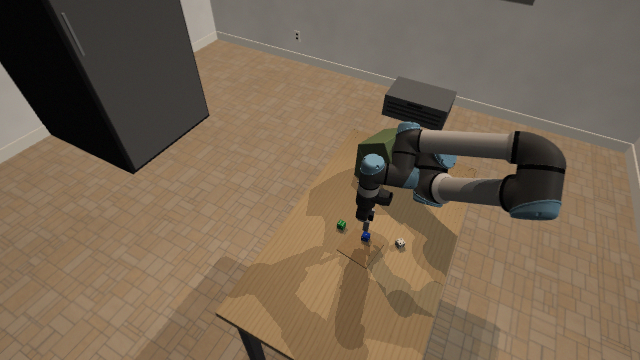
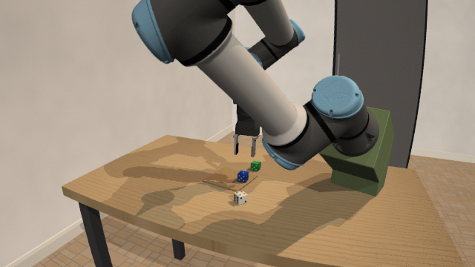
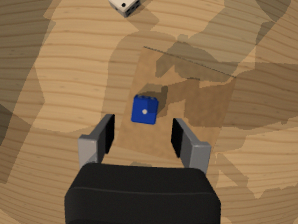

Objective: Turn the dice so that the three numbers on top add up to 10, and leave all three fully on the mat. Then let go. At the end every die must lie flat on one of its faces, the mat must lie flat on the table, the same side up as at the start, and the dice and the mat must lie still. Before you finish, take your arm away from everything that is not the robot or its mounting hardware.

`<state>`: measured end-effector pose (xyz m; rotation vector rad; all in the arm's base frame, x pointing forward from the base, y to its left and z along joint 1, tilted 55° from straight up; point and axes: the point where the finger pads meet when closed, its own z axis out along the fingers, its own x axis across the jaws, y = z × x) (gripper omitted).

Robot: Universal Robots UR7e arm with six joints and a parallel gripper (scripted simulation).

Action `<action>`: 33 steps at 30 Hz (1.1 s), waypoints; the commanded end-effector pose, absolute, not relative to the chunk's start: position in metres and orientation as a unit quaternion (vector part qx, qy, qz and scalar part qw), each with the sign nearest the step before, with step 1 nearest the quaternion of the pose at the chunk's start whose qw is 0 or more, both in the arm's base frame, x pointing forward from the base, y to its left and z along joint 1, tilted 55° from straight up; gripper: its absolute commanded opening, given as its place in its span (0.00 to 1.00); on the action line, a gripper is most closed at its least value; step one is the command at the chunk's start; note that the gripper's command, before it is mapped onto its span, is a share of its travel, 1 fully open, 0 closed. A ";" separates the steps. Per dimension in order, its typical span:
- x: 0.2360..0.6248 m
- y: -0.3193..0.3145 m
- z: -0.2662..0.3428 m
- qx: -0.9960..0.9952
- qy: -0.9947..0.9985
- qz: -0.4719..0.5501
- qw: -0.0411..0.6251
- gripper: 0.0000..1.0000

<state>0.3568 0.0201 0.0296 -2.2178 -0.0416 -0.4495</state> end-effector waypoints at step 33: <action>0.344 0.007 0.004 -0.808 -0.366 -0.334 0.319 1.00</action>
